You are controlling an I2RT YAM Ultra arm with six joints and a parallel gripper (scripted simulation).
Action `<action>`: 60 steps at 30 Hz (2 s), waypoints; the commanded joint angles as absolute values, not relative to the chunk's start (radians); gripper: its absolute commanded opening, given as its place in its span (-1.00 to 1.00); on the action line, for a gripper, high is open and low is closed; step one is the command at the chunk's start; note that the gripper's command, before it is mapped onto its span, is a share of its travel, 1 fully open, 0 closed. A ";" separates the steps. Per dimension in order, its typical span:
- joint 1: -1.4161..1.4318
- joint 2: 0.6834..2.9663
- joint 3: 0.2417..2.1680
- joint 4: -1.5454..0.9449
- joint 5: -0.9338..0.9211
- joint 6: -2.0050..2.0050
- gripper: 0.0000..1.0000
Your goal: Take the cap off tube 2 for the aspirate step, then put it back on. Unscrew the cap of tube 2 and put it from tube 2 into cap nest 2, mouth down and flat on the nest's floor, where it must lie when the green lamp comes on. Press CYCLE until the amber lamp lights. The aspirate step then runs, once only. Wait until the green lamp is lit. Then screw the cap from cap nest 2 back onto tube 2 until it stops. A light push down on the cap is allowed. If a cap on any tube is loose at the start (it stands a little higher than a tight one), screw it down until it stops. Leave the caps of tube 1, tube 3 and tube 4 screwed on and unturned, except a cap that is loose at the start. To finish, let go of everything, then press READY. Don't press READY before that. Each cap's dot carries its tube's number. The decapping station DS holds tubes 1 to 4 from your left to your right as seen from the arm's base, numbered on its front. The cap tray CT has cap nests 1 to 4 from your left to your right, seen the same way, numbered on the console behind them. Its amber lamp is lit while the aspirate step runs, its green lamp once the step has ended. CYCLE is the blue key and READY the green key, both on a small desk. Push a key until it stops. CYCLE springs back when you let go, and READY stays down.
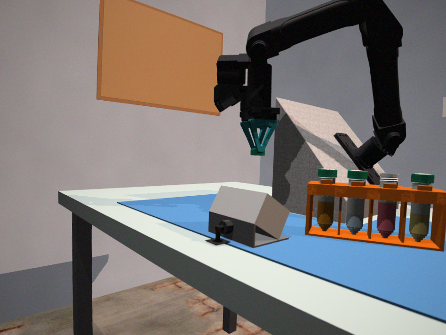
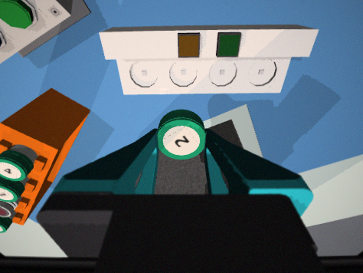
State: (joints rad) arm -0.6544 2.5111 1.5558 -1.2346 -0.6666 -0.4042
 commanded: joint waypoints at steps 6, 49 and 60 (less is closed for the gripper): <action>-0.676 2.499 1.568 -1.241 -0.657 -0.428 -1.00; -0.441 2.582 1.280 -0.693 -0.775 -0.158 -1.00; -0.441 2.583 1.282 -0.694 -0.775 -0.158 -1.00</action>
